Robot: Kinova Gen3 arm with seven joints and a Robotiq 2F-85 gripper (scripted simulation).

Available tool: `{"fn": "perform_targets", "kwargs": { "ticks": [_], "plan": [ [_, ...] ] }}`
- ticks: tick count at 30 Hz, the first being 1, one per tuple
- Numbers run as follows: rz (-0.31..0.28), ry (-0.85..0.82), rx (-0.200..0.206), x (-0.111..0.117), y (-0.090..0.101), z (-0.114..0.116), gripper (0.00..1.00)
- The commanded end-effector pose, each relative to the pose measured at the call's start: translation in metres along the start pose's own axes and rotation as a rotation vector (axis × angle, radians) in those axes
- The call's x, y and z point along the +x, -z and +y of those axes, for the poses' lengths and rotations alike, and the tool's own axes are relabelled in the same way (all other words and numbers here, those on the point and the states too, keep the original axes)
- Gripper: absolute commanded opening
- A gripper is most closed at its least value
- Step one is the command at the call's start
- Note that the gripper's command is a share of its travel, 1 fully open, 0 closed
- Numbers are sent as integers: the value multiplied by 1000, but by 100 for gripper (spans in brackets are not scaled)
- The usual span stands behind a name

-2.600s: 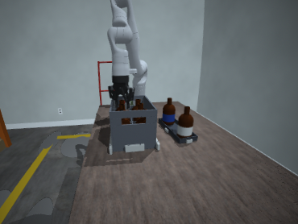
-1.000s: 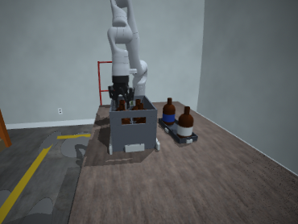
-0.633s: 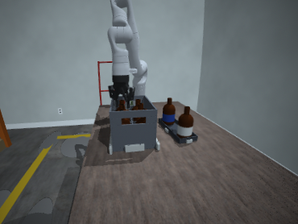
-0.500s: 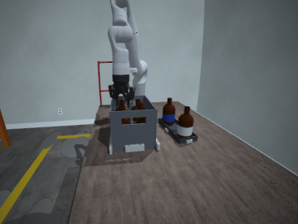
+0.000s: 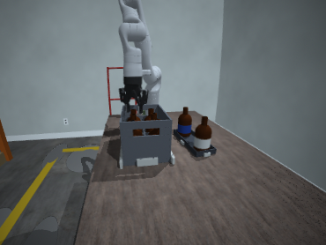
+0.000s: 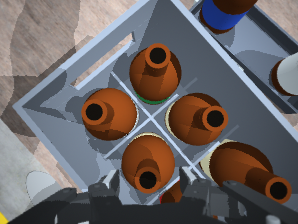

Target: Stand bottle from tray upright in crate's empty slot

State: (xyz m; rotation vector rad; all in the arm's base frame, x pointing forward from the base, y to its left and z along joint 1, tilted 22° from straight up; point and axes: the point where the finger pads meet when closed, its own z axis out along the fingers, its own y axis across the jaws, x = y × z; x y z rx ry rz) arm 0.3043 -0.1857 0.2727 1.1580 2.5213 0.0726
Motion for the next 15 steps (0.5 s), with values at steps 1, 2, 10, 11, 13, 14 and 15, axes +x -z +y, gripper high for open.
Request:
{"fn": "perform_targets", "kwargs": {
  "ticks": [1,2,10,11,13,14,15],
  "plan": [
    [-7,-15,-10,-3,9,-3,64],
    [-7,-15,-10,-3,12,-3,64],
    [-7,-15,-10,-3,30,-3,64],
    [-7,-15,-10,-3,32,-3,64],
    [-7,-15,-10,-3,38,-3,64],
    [-7,-15,-10,-3,40,-3,64],
    [-7,-15,-10,-3,43,-3,64]
  ]
}}
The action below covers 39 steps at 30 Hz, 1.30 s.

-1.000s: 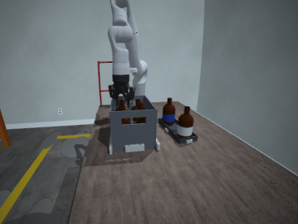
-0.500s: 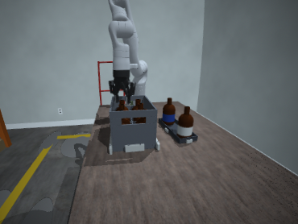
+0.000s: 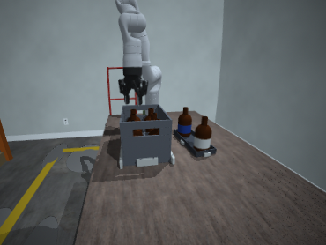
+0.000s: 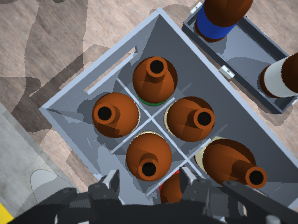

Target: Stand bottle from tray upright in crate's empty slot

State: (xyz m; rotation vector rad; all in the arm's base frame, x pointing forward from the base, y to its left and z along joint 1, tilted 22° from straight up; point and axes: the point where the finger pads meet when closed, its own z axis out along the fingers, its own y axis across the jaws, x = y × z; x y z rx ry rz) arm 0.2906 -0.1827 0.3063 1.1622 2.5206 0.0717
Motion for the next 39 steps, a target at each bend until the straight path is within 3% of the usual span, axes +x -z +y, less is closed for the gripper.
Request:
{"fn": "perform_targets", "kwargs": {
  "ticks": [1,21,22,39],
  "plan": [
    [-7,-12,-11,-3,9,-2,64],
    [-7,-12,-11,-3,26,-2,64],
    [-7,-12,-11,-3,26,-2,0],
    [-7,-12,-11,-3,26,-2,0]
  ]
}}
